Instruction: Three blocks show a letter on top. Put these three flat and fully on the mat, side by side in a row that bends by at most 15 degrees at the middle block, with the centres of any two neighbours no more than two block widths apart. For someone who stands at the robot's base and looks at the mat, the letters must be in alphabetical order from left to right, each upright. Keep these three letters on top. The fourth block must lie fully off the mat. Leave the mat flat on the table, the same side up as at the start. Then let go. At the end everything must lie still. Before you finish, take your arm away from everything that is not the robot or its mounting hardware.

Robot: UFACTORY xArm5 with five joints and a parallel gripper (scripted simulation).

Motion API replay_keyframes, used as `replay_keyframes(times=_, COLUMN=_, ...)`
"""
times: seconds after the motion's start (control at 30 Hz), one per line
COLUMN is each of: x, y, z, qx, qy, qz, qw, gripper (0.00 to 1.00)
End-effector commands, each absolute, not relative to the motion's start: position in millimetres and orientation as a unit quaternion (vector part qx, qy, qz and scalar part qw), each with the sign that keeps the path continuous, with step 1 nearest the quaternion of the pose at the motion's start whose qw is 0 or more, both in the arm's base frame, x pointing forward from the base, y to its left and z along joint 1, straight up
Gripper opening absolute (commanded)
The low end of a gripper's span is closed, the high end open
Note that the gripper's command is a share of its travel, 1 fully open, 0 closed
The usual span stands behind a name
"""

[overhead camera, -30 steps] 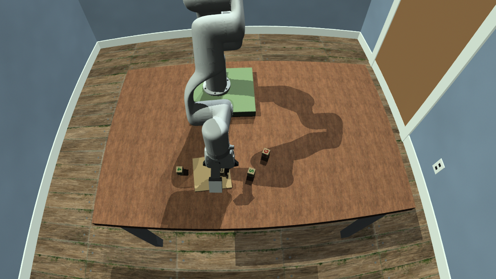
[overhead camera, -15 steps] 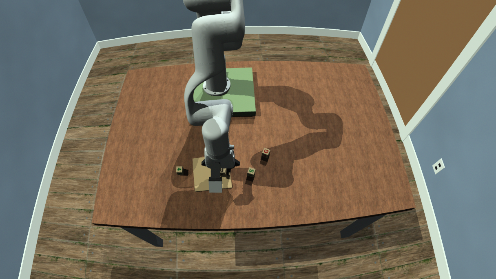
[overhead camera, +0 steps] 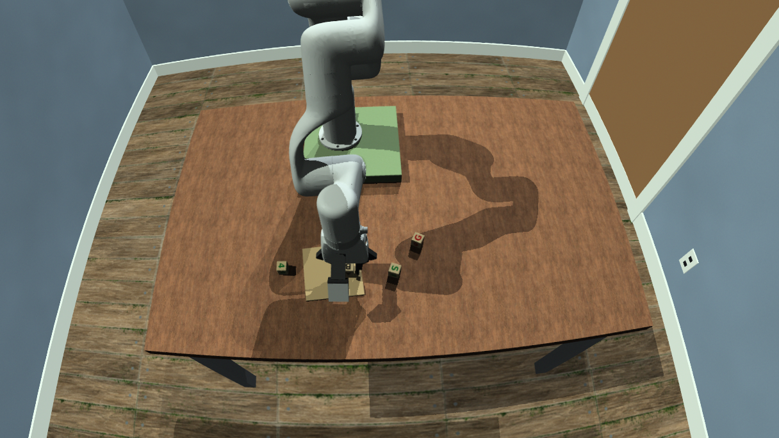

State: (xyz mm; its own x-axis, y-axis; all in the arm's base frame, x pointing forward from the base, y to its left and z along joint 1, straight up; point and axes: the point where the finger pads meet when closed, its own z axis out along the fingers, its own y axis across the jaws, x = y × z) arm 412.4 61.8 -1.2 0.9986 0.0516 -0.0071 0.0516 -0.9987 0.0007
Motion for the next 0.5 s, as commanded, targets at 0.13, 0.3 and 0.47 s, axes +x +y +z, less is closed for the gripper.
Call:
replay_keyframes(times=0.13, x=414, y=62, z=20, qx=1.000, qy=0.026, qz=-0.001, qw=0.000, gripper=0.42)
replay_keyframes(times=0.3, x=414, y=62, z=47, qx=1.000, qy=0.026, qz=-0.001, qw=0.000, gripper=0.42)
replay_keyframes(times=0.47, x=414, y=62, z=71, qx=1.000, qy=0.026, qz=-0.001, qw=0.000, gripper=0.42)
